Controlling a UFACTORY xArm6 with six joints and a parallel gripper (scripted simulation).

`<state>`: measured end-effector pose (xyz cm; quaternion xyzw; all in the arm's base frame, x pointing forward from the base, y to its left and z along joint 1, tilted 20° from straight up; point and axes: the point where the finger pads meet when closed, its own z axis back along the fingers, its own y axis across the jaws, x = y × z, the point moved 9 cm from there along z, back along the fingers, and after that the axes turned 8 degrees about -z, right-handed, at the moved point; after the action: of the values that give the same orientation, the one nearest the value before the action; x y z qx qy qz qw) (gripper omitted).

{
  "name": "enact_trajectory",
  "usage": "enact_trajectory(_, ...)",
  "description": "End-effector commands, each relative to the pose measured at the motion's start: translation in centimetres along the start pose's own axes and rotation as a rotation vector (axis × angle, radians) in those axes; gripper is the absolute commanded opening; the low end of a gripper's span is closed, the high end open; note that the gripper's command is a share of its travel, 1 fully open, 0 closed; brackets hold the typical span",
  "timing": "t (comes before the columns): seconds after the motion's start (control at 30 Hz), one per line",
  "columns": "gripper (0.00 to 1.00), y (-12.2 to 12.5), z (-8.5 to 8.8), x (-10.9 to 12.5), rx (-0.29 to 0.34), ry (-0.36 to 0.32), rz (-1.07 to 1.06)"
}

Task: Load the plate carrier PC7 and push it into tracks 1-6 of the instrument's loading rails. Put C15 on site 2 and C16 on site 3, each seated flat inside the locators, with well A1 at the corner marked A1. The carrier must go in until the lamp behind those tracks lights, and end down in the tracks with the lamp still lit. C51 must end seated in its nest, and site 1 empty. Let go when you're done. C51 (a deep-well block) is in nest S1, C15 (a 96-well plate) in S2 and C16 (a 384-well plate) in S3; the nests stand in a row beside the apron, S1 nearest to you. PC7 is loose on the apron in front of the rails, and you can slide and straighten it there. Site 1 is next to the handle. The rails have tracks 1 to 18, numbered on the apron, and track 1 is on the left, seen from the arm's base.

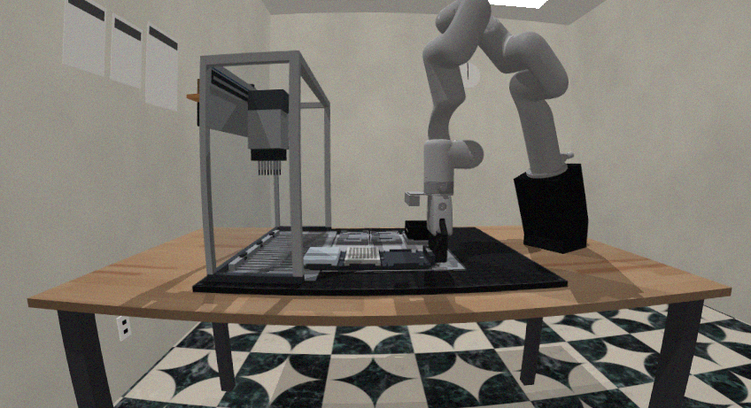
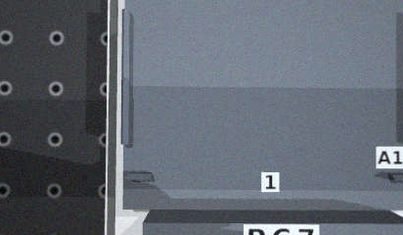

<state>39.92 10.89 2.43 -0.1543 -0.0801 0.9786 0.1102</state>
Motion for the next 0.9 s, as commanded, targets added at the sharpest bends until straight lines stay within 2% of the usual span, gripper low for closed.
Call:
enact_trajectory(0.0, 0.82, -0.1, 0.0, -0.7, -0.002, 0.001, 0.0)
enact_trajectory(0.87, 0.82, -0.4, 0.0, -2.8, -0.002, 0.001, 0.0)
